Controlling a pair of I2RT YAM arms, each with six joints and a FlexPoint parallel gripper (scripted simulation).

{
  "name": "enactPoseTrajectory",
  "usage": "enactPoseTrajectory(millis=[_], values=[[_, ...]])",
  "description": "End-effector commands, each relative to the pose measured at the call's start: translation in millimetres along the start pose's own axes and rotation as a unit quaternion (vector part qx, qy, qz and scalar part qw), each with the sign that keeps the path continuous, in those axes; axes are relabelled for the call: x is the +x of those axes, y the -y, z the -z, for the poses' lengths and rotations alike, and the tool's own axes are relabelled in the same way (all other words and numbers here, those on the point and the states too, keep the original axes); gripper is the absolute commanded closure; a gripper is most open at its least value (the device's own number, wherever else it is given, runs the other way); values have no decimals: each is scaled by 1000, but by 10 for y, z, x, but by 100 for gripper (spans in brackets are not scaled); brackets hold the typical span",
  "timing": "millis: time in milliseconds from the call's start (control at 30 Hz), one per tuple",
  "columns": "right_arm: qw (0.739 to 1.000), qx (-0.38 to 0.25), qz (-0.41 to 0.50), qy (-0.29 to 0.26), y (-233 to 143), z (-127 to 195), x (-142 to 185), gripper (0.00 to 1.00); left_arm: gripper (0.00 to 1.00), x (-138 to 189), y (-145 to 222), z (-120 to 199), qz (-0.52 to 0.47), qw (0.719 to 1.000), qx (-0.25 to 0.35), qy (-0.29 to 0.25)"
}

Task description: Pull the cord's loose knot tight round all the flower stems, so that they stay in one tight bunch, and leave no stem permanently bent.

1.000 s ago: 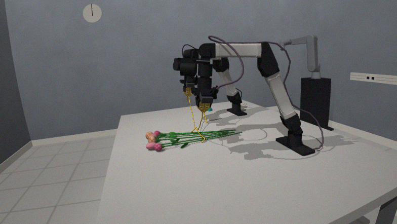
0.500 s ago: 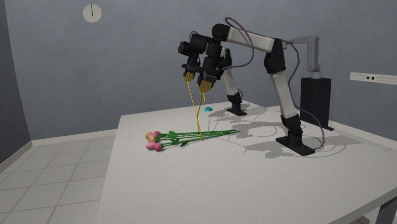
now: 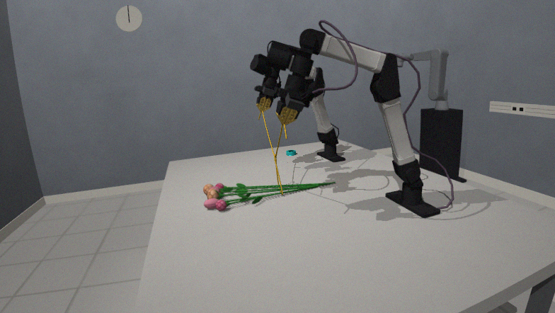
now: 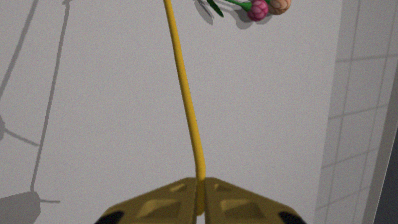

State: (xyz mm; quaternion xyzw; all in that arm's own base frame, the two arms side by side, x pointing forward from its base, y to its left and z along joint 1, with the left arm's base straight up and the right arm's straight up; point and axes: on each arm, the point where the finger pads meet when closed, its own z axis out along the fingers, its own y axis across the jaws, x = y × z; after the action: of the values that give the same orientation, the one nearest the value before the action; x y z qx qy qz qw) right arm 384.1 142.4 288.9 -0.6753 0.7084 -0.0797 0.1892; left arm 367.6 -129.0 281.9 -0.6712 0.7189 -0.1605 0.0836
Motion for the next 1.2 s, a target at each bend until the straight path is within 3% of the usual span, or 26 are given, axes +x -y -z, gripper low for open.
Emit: enactPoseTrajectory(millis=[0,667,1167], values=[[1000,13,-1,0,3,138,-8,100,100,-1,44,246,0,999,34,-8],[1000,9,-1,-6,-34,177,195,100,100,-176,37,226,0,1000,29,-5],[1000,15,0,-1,-19,252,601,100,100,-612,13,243,0,1000,23,0]])
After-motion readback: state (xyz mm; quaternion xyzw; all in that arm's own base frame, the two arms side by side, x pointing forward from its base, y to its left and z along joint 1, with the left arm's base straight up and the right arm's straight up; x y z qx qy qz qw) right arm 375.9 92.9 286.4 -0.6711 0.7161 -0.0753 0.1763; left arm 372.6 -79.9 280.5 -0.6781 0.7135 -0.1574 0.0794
